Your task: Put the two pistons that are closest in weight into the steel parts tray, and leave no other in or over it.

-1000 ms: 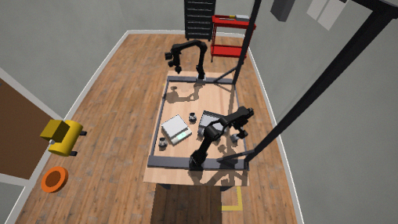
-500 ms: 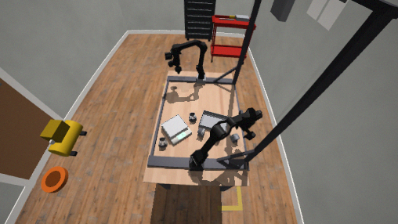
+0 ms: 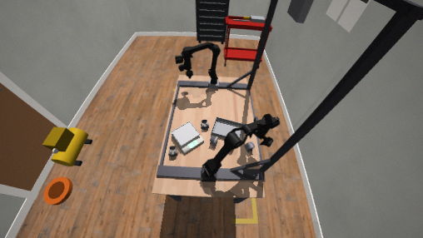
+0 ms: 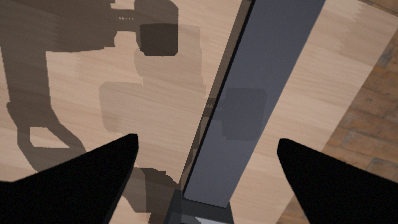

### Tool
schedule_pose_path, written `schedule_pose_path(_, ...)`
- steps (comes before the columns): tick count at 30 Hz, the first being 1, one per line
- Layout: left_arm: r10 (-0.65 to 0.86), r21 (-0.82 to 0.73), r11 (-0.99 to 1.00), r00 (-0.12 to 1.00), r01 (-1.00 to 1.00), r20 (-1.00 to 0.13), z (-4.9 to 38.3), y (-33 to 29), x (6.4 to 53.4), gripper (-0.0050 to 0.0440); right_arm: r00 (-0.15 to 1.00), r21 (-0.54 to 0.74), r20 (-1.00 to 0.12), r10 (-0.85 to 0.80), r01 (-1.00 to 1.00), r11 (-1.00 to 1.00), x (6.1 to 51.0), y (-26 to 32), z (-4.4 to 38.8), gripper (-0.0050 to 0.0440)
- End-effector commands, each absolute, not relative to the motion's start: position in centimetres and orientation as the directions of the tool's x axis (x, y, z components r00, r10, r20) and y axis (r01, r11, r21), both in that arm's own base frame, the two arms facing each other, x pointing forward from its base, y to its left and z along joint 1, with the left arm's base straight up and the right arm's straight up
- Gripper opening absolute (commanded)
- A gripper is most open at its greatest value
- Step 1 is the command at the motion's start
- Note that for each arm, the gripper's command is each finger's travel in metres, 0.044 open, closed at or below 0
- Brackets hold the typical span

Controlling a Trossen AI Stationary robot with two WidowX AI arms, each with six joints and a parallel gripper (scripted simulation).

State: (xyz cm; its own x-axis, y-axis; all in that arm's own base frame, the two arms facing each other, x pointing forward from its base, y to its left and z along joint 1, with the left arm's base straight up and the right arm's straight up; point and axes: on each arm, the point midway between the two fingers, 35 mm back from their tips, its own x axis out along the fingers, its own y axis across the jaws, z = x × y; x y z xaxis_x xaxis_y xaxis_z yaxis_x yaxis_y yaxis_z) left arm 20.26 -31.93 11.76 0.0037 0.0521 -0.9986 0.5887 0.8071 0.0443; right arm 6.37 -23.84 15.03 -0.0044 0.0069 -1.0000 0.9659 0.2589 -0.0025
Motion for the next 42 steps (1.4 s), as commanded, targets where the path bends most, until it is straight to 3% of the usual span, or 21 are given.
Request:
schedule_pose_path(1,0.037,0.046,0.867,0.027,0.496,-0.999,12.9,-32.5,20.4,0.0378,0.006,0.000,-1.000,-0.023,0.966,0.258,6.5,-24.3,15.9,0.0400)
schedule_pose_path(20,0.080,0.081,0.995,0.009,0.066,-0.997,12.9,-32.4,20.4,0.0378,0.006,0.000,-1.000,-0.023,0.966,0.258,6.5,-24.3,15.9,0.0400)
schedule_pose_path(37,0.105,0.108,0.937,-0.028,-0.332,-0.994,12.8,-32.4,20.5,0.0378,0.006,0.000,-1.000,-0.023,0.966,0.258,6.5,-24.3,15.9,0.0400)
schedule_pose_path(42,0.121,0.125,0.936,-0.033,-0.329,-0.992,11.9,-32.1,20.3,0.0378,0.006,0.000,-1.000,-0.023,0.966,0.258,6.5,-24.3,15.9,0.0400)
